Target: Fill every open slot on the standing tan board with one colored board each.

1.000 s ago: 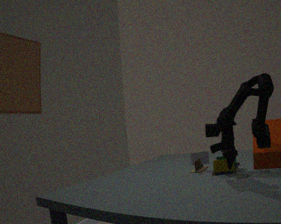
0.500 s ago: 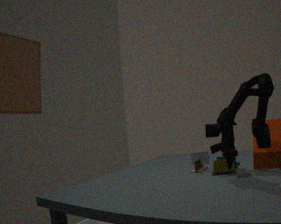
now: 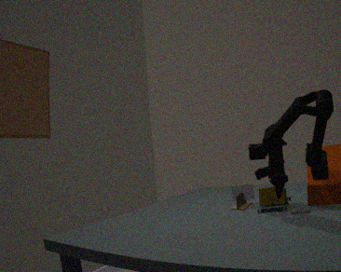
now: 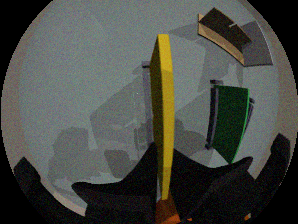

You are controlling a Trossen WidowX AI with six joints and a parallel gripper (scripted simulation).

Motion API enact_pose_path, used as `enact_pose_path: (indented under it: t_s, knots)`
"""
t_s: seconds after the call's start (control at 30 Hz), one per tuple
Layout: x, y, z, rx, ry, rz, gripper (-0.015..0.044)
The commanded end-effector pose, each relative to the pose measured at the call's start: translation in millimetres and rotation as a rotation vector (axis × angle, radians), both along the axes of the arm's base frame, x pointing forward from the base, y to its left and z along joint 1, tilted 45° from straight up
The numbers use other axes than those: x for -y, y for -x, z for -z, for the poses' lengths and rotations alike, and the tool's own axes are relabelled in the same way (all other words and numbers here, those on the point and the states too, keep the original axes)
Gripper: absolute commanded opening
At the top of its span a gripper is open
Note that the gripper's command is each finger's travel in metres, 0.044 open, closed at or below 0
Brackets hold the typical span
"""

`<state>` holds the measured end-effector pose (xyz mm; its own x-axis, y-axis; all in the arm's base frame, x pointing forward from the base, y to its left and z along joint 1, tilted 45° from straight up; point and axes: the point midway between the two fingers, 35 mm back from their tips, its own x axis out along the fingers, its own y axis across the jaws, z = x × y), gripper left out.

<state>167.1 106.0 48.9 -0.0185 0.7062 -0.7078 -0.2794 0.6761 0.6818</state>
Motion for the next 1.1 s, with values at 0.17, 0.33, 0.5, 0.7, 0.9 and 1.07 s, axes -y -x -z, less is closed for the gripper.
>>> enact_pose_path:
  t_s: [0.17,0.33,0.5,0.7,0.9,1.07]
  knots:
    - [14.3,-1.3,-14.8,0.006,0.001,-0.002,0.0000]
    - [22.7,-1.6,-23.0,0.006,0.002,-0.002,0.0000]
    - [31.2,-1.8,-31.4,0.006,0.002,-0.002,0.0000]
    - [41.9,-2.1,-41.9,0.005,0.003,-0.002,0.0000]
    - [52.7,-2.3,-52.4,0.005,0.004,-0.002,0.0000]
    - [55.0,-5.7,-53.8,0.001,0.004,0.002,0.0000]
